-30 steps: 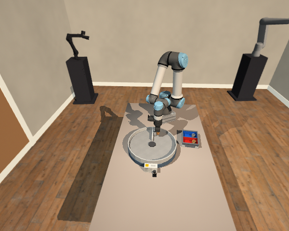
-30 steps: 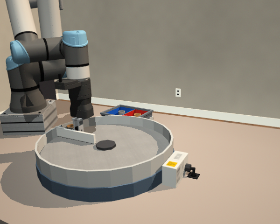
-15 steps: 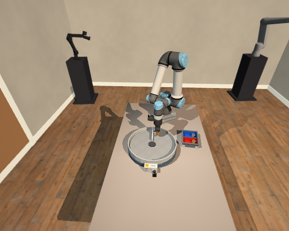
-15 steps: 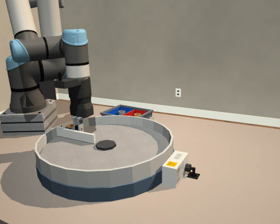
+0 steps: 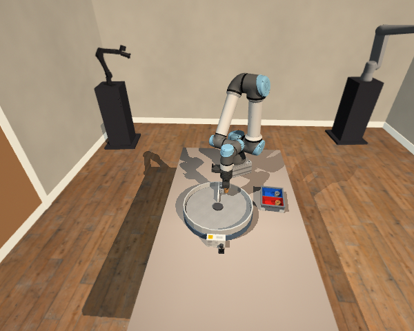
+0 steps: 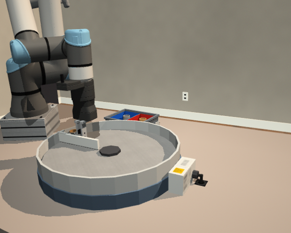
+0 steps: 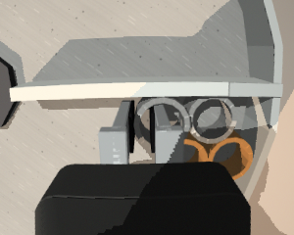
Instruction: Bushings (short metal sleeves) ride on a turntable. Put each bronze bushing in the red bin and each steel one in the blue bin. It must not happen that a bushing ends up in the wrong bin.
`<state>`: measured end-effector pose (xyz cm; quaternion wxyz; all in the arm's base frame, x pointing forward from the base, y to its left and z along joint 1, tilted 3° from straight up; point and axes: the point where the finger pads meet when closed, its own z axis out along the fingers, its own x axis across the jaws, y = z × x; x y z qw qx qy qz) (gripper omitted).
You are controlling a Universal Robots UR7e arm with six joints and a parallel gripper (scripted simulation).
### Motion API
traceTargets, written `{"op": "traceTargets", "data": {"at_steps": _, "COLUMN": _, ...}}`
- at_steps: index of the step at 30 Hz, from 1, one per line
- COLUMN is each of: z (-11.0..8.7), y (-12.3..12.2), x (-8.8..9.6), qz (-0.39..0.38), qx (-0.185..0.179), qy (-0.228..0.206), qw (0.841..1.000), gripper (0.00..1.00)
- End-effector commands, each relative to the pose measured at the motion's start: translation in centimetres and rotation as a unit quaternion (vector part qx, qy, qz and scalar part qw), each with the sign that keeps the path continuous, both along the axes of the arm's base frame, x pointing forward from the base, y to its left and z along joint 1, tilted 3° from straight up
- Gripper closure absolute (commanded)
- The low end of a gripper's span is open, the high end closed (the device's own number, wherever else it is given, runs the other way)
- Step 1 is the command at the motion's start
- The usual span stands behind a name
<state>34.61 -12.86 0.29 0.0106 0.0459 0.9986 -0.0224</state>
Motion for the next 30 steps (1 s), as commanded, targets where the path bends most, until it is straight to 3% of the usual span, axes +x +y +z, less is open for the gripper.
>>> {"op": "traceTargets", "data": {"at_steps": 1, "z": 0.27, "y": -0.01, "x": 0.03, "qz": 0.000, "qx": 0.000, "qy": 0.000, "qw": 1.000, "gripper": 1.00}}
{"op": "traceTargets", "data": {"at_steps": 30, "z": 0.90, "y": 0.02, "x": 0.02, "qz": 0.000, "qx": 0.000, "qy": -0.001, "qw": 1.000, "gripper": 1.00}}
